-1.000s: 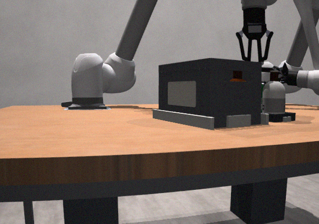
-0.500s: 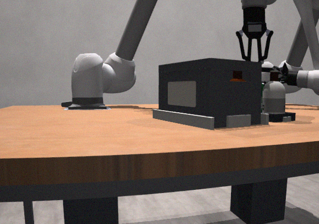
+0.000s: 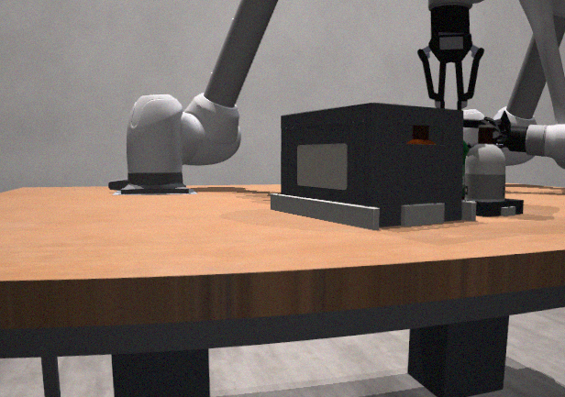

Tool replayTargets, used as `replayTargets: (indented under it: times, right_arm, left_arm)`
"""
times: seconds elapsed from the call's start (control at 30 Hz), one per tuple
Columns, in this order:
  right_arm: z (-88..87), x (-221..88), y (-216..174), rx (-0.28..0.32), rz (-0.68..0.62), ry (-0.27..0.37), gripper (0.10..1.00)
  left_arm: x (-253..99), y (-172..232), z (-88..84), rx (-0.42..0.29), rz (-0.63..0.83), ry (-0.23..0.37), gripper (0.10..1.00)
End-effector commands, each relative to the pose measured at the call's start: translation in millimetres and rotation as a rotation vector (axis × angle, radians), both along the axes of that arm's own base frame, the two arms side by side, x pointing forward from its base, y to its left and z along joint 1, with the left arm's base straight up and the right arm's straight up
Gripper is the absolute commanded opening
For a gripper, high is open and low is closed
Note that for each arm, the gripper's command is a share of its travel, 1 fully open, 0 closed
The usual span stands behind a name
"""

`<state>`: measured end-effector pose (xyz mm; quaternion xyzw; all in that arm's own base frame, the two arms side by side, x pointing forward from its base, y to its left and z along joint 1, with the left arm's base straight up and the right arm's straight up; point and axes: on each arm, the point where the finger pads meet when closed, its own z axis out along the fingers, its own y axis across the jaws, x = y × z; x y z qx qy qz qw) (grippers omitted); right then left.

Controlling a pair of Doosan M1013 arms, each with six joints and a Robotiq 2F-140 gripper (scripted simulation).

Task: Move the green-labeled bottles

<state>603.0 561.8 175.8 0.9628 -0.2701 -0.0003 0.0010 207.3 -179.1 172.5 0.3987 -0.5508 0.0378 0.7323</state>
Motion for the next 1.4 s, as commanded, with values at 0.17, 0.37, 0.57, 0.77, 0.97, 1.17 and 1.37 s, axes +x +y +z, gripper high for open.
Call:
replayTargets:
  times: [0.17, 0.37, 0.57, 0.77, 0.97, 1.17, 1.37]
  right_arm:
    - [10.1, 0.6, 0.2, 0.002, 0.000, -0.001, 0.099]
    - [16.8, 0.9, 0.1, 0.002, 0.000, -0.001, 0.099]
    - [20.4, 1.1, 0.0, 0.002, 0.000, -0.001, 0.099]
    - [24.0, 1.2, 0.0, 0.002, 0.000, -0.001, 0.099]
    - [25.5, 1.3, -0.1, 0.002, 0.000, -0.001, 0.099]
    - [25.8, 1.3, -0.1, 0.002, 0.000, -0.001, 0.099]
    - [25.8, 1.3, -0.1, 0.002, 0.000, -0.001, 0.099]
  left_arm:
    - [0.0, 0.0, 0.2, 0.000, 0.000, -0.001, 1.000]
    - [0.0, 0.0, 0.2, 0.000, 0.000, -0.001, 1.000]
    - [0.0, 0.0, 0.2, 0.000, 0.000, -0.001, 1.000]
    - [0.0, 0.0, 0.2, 0.000, 0.000, -0.001, 1.000]
    - [0.0, 0.0, 0.2, 0.000, 0.000, -0.001, 1.000]
    - [0.0, 0.0, 0.2, 0.000, 0.000, -0.001, 1.000]
    - [0.0, 0.0, 0.2, 0.000, 0.000, -0.001, 1.000]
